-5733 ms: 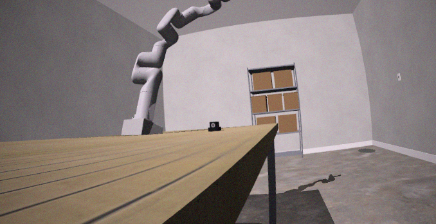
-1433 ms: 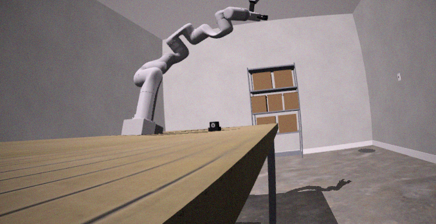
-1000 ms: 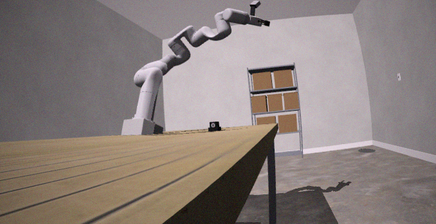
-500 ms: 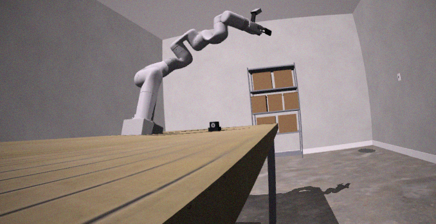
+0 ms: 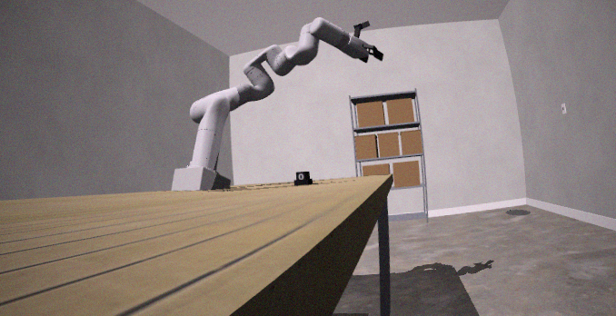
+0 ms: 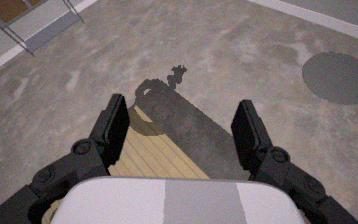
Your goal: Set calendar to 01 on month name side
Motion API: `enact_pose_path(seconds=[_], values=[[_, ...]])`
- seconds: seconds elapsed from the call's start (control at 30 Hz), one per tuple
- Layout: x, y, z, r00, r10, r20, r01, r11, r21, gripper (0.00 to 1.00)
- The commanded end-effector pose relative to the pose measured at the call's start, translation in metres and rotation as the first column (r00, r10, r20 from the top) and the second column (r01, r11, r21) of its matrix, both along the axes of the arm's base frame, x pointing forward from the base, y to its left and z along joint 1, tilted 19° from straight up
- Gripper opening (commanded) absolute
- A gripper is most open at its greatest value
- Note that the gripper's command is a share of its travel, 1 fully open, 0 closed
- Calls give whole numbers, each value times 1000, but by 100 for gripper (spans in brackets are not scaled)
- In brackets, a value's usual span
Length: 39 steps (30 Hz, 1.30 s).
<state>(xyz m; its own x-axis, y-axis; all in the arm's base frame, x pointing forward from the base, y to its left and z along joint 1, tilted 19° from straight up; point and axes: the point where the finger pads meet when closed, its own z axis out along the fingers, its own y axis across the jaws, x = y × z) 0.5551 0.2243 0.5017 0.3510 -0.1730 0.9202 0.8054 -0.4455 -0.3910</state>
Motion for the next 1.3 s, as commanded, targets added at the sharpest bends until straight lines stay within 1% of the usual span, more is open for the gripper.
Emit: enact_pose_path(seconds=[0.0,0.33,0.37,0.4,0.43,0.5,0.9,0.93,0.97,1.07,1.27], values=[[-4,-4,-25,1000,3,19,-1,996,-89,100],[-4,-4,-25,1000,3,19,-1,996,-89,100],[-10,-11,-60,999,17,29,-11,980,-198,100],[-13,-15,-78,999,28,33,-19,966,-257,100],[-14,-15,-80,999,30,34,-20,964,-264,100],[-17,-18,-92,999,39,36,-26,953,-302,100],[-17,-18,-92,999,39,36,-26,953,-302,100],[-25,-27,-124,997,69,41,-47,916,-399,100],[-31,-33,-142,995,91,42,-62,888,-456,100],[-34,-36,-153,994,104,41,-71,870,-487,100],[-34,-36,-153,994,104,41,-71,870,-487,100]])
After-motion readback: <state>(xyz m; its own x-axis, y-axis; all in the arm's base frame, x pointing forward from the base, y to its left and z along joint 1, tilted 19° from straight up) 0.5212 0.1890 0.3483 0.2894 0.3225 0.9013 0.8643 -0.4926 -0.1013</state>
